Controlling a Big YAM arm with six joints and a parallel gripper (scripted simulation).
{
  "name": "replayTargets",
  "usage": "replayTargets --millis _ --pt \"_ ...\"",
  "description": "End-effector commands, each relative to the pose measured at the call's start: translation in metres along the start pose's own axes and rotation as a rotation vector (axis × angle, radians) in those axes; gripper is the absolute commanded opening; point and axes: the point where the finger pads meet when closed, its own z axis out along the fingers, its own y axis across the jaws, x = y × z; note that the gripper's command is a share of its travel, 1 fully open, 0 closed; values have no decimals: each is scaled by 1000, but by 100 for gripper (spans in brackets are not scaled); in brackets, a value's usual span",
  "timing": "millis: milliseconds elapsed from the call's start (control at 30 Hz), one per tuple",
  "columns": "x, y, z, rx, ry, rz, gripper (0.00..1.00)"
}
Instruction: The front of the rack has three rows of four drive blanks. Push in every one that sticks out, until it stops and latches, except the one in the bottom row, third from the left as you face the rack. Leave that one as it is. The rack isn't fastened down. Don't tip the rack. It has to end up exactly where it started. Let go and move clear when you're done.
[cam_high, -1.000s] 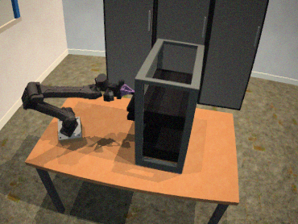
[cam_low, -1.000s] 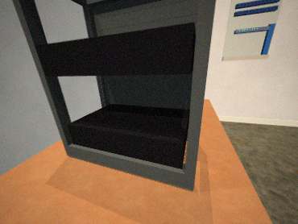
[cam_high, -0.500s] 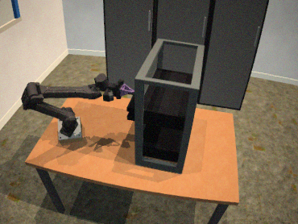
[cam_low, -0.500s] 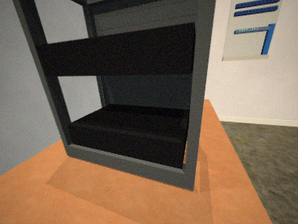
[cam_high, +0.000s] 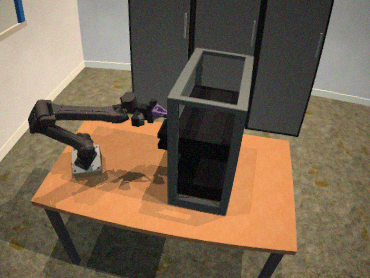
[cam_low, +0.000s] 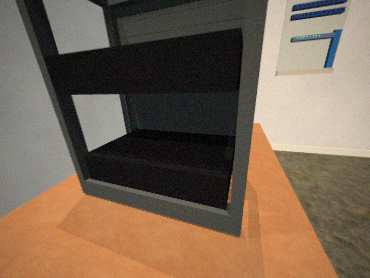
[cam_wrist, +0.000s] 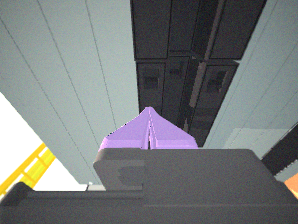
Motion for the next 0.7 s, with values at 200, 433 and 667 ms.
replayTargets --millis 200,433,667 --pt "-6 27 23 -37 -34 39 0" --pt "-7 28 27 -43 -36 46 0" --pt "-6 25 44 -40 -35 42 0"
